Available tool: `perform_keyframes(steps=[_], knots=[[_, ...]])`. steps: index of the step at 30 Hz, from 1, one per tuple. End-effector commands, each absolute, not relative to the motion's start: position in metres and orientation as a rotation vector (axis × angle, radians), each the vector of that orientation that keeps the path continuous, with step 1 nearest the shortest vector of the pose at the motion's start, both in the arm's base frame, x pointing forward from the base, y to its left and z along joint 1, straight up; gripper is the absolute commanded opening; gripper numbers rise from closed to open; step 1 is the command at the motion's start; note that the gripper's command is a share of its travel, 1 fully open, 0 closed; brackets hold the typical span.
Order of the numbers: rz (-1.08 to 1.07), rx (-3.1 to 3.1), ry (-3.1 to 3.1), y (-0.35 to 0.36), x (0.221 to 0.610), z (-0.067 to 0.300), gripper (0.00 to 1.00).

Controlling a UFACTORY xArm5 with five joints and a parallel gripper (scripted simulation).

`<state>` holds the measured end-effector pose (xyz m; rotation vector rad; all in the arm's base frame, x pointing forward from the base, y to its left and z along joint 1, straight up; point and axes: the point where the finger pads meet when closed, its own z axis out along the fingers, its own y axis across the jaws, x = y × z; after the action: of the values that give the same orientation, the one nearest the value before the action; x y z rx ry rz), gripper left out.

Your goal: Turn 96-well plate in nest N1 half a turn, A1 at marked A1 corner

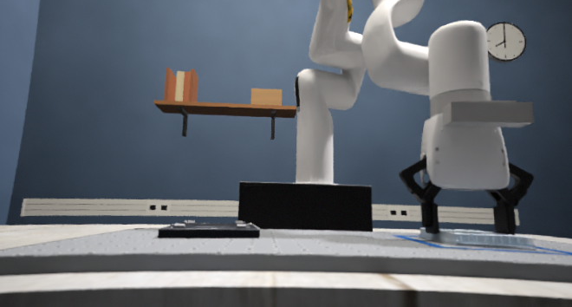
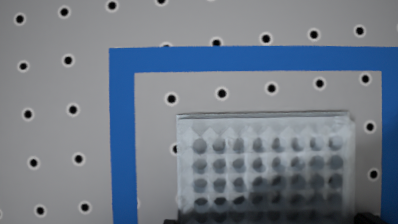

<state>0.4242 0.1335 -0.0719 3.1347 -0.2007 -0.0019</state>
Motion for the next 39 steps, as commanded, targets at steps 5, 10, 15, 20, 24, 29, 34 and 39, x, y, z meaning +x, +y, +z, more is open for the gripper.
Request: perform_keyframes(steps=[5,10,15,20,24,29,34,39], knots=[[0.002,3.142,-0.201,0.134,0.426,-0.058,1.00],[0.002,3.142,-0.201,0.134,0.426,-0.044,1.00],[0.002,3.142,-0.201,0.134,0.426,-0.031,1.00],[0.002,3.142,-0.201,0.134,0.426,-0.018,1.00],[0.002,3.142,-0.201,0.134,0.426,-0.012,1.00],[0.002,3.142,-0.201,0.134,0.426,0.001,1.00],[0.002,3.142,-0.201,0.134,0.426,0.014,1.00],[0.002,3.142,-0.201,0.134,0.426,0.019,1.00]])
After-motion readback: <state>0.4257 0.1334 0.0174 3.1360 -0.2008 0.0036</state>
